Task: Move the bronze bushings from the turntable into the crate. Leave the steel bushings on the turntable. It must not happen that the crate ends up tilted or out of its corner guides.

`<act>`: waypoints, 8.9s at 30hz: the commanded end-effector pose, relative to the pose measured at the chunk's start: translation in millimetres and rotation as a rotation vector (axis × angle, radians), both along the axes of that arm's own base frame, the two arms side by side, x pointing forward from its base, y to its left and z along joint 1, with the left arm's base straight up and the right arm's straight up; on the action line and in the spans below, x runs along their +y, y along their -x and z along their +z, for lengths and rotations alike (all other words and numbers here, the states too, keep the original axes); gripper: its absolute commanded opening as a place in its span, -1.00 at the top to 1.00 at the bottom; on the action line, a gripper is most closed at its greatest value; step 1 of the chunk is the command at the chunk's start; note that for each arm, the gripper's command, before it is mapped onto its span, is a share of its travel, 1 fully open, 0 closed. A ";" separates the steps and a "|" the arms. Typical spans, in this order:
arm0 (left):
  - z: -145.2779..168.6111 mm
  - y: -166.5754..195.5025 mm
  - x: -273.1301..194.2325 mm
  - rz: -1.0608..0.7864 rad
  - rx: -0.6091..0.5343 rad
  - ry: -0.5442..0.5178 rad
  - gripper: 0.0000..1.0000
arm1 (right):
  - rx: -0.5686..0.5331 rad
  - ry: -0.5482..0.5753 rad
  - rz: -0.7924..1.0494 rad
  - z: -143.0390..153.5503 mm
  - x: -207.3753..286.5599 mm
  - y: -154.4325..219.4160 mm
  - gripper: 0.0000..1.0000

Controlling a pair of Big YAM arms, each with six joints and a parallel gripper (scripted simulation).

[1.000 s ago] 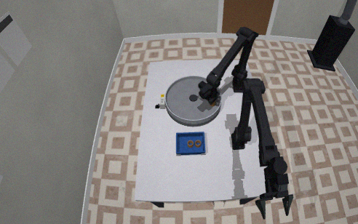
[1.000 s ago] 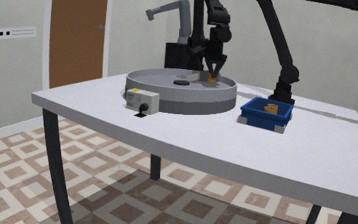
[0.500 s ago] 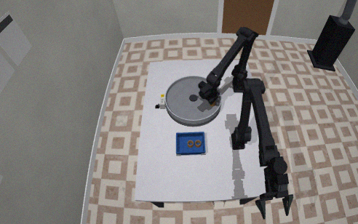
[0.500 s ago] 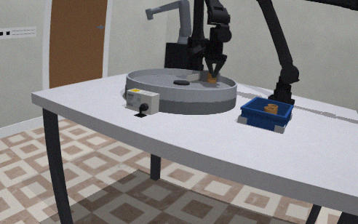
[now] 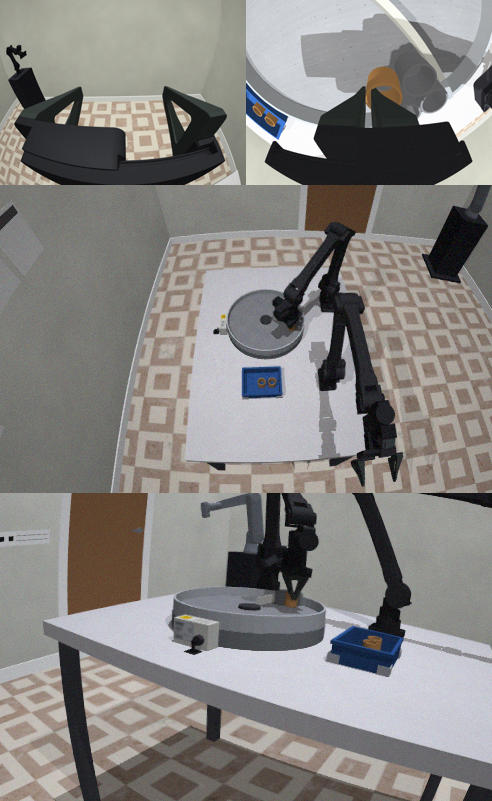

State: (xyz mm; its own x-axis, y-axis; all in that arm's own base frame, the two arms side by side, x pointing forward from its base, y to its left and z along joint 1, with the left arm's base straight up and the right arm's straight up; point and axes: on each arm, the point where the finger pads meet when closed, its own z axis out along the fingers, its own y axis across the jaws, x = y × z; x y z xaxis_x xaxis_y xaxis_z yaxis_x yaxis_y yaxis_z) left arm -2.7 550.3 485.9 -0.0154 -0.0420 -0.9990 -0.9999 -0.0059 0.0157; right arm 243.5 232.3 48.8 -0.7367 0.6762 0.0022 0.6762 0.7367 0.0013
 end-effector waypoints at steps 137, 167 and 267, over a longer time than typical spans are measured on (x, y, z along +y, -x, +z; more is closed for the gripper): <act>14.6 3.0 -5.4 0.005 -0.015 -0.042 -1.00 | -0.026 -0.026 0.005 87.4 141.8 -89.8 1.00; 14.6 3.0 -5.4 0.005 -0.015 -0.042 -1.00 | -0.026 -0.029 0.007 87.6 291.9 -184.9 1.00; 14.6 3.0 -5.4 0.005 -0.015 -0.042 -1.00 | -0.026 -0.030 0.010 87.3 322.5 -201.7 1.00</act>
State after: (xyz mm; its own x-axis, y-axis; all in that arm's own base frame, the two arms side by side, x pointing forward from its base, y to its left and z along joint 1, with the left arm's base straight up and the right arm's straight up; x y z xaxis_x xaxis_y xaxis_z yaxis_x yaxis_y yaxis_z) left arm -2.7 550.3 485.9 -0.0154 -0.0420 -0.9990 -0.9999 -0.0059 0.0157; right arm 442.5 535.9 116.4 -0.7404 0.6722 0.0018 0.6721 0.7404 -0.0101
